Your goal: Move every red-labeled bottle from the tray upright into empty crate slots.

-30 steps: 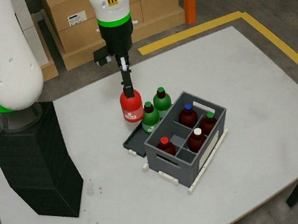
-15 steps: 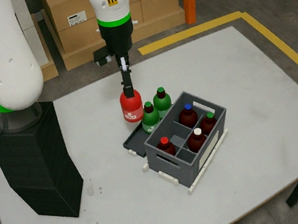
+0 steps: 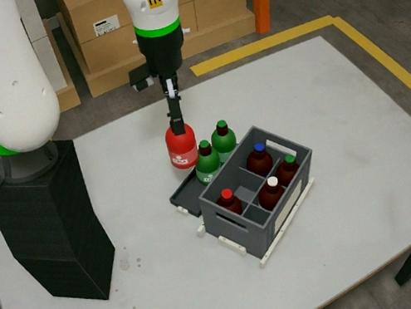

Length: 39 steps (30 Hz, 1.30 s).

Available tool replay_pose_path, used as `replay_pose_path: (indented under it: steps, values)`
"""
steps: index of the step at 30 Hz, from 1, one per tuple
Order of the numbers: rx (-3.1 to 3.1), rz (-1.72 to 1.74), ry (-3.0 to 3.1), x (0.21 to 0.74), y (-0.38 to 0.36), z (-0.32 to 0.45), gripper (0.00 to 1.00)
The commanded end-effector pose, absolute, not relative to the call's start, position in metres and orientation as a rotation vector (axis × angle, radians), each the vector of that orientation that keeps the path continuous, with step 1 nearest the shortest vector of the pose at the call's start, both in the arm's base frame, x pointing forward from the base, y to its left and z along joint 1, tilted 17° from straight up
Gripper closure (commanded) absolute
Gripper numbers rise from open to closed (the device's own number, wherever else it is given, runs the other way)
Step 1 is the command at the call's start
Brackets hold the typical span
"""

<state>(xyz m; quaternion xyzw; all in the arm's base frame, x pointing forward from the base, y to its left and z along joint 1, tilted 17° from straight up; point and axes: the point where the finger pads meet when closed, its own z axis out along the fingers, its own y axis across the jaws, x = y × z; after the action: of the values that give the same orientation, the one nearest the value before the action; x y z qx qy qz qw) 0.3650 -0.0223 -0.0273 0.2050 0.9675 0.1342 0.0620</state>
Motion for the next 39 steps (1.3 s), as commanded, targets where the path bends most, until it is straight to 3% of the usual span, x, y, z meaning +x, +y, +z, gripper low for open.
replay_pose_path:
  steps: [1, 39]
  values:
    - [0.620, 0.405, 2.924, 0.3655, -0.0226, -0.0268, 0.90]
    - [0.620, 0.405, 2.924, 0.3667, -0.0268, -0.0276, 0.90]
